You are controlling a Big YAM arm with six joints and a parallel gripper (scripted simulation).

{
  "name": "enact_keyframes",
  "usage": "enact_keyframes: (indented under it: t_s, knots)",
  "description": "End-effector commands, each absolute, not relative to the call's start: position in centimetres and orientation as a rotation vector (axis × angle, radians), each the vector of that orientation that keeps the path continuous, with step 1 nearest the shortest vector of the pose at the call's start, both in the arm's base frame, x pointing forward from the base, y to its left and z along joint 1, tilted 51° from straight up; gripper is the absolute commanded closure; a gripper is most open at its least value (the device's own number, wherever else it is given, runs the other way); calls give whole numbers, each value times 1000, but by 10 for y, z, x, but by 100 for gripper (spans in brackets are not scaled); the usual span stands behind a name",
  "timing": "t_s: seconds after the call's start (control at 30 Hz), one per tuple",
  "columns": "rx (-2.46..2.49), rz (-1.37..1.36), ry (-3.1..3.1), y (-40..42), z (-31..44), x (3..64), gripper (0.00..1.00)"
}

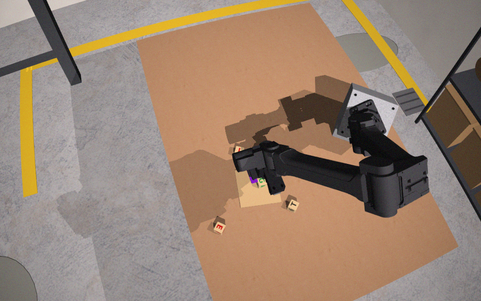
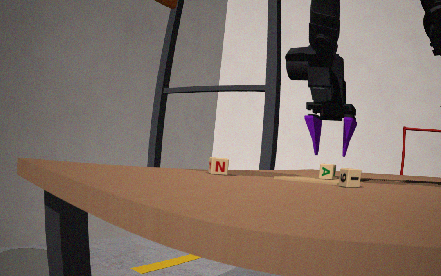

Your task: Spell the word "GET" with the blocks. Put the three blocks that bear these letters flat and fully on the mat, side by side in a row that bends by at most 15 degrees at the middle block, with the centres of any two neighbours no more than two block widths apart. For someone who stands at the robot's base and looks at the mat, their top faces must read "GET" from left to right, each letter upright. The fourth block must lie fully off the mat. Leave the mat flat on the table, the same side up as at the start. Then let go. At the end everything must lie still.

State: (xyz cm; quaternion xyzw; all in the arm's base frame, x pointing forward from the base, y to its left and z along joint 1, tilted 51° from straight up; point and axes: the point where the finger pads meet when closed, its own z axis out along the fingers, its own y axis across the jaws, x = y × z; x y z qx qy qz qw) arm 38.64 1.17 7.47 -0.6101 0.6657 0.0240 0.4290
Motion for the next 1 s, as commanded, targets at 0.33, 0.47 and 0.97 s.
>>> enact_keyframes:
  t_s: [0.33,0.47,0.97]
  knots:
    - [-1509,64,1665,19,70,394,36]
    - [-1501,48,1663,16,73,395,36]
    - [-1502,49,1662,16,73,395,36]
